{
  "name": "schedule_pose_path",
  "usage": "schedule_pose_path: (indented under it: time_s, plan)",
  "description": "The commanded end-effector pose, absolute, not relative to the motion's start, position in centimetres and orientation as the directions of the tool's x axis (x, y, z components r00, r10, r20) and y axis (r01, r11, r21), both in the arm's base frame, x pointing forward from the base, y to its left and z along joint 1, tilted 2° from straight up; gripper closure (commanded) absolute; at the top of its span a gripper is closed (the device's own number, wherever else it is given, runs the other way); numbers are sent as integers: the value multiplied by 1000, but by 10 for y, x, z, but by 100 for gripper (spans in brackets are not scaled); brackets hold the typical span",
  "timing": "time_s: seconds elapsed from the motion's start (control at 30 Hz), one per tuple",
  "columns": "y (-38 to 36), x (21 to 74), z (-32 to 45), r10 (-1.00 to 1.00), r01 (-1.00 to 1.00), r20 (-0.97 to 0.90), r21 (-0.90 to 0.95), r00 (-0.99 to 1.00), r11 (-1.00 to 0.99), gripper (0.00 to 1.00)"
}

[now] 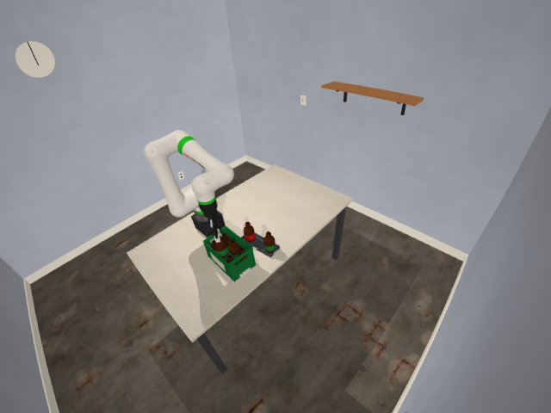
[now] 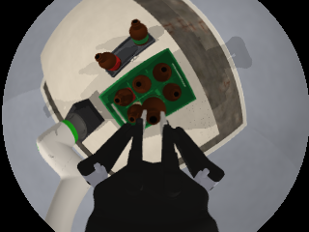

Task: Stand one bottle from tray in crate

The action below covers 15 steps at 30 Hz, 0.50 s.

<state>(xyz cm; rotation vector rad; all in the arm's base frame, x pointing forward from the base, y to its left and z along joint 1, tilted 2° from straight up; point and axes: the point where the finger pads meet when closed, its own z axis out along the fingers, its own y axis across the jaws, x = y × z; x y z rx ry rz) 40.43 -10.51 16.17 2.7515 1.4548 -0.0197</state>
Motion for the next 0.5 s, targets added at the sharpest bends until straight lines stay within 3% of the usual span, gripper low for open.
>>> schedule_pose_path:
  time_s: [0.0,0.47]
  plan:
    - [-105,404,160,826,826,-25,20,563,-563,100]
    - [-105,404,154,826,826,-25,20,563,-563,100]
